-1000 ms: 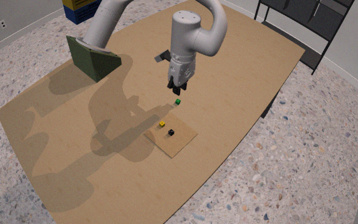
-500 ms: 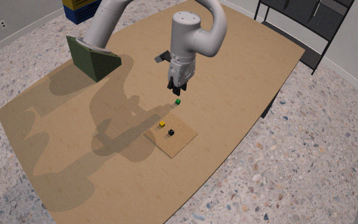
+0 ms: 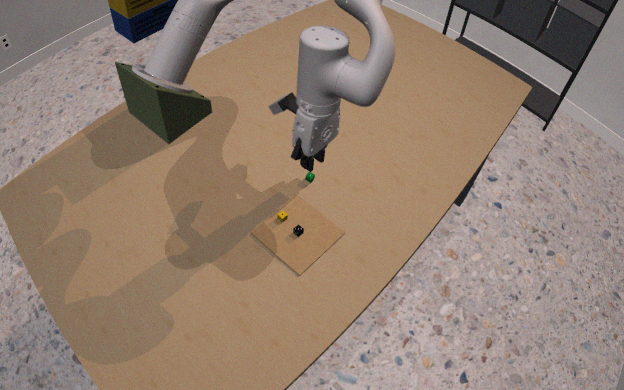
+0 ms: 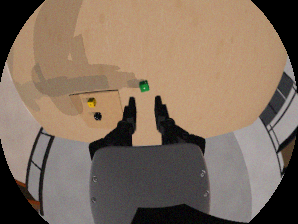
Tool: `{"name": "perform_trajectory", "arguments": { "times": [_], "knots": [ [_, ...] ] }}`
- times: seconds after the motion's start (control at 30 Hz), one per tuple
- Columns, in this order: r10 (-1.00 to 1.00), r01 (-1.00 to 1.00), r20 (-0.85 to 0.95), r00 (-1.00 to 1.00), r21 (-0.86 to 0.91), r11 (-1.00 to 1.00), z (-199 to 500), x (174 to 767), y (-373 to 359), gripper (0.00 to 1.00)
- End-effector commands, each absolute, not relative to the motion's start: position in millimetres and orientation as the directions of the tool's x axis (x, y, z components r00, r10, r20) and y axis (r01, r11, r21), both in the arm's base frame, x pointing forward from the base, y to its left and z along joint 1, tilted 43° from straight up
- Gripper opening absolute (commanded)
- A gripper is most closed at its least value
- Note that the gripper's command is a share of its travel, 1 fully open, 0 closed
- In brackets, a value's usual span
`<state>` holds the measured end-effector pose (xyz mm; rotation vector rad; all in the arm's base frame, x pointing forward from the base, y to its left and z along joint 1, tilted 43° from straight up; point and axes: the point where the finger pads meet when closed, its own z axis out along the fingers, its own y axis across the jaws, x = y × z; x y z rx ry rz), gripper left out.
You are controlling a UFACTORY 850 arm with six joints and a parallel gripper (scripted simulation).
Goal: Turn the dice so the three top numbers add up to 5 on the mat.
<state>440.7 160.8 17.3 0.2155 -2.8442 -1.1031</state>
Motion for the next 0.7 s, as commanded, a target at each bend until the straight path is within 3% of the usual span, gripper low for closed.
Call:
{"name": "perform_trajectory", "arguments": {
  "times": [0.0, 0.67],
  "knots": [
    [-0.16, -0.101, 0.025, -0.987, 0.676, 0.73, 13, 441, 164, 0.31],
    [-0.16, -0.101, 0.025, -0.987, 0.676, 0.73, -5, 437, 180, 0.31]
  ]
}}
